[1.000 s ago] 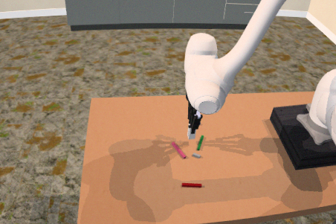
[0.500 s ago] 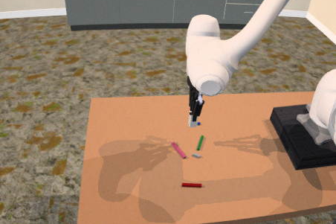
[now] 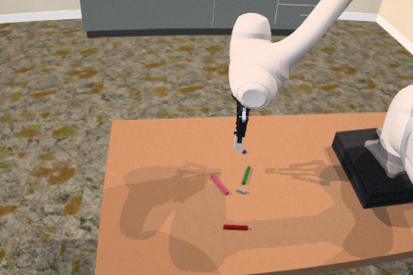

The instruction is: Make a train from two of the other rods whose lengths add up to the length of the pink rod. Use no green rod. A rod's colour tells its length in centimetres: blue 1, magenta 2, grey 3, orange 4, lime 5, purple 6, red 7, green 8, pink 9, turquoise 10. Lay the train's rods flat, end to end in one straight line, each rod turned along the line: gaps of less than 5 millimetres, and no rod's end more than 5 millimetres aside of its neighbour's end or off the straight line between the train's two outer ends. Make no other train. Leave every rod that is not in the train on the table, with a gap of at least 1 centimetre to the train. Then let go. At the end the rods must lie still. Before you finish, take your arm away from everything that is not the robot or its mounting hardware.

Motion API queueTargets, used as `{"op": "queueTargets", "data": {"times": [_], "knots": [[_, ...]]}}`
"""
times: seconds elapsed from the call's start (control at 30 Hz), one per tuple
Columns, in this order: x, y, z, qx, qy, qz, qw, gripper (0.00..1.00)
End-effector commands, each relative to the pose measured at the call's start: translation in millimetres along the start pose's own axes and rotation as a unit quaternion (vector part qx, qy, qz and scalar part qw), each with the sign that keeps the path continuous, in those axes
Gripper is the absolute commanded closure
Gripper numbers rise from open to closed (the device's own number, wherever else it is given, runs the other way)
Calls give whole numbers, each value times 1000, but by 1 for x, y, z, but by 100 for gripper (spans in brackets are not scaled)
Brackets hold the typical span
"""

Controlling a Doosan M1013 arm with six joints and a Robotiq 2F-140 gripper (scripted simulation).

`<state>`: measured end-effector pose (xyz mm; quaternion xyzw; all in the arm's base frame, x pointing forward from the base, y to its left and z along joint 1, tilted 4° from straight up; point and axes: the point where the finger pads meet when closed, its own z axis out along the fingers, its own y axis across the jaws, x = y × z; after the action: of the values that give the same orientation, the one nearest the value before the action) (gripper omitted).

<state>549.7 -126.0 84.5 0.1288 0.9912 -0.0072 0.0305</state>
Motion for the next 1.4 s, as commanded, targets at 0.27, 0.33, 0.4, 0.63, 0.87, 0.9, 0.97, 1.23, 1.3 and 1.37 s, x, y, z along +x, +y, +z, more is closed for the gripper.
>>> {"op": "queueTargets", "data": {"times": [0.27, 0.33, 0.4, 0.63, 0.87, 0.9, 0.97, 1.23, 1.3, 1.37], "knots": [[17, -51, -3, 1, -2, 228, 974, 97], [17, -51, -3, 1, -2, 230, 973, 97], [17, -51, -3, 1, -2, 230, 973, 97], [17, -51, -3, 1, -2, 230, 973, 97], [17, -51, 1, 1, -2, 230, 973, 97], [17, -51, 2, 1, -2, 230, 973, 97], [17, -51, 7, 1, -2, 230, 973, 97], [17, -51, 30, 1, -2, 230, 973, 97], [17, -51, 39, 1, -2, 230, 973, 97], [16, -51, 48, 1, -2, 230, 973, 97]]}}
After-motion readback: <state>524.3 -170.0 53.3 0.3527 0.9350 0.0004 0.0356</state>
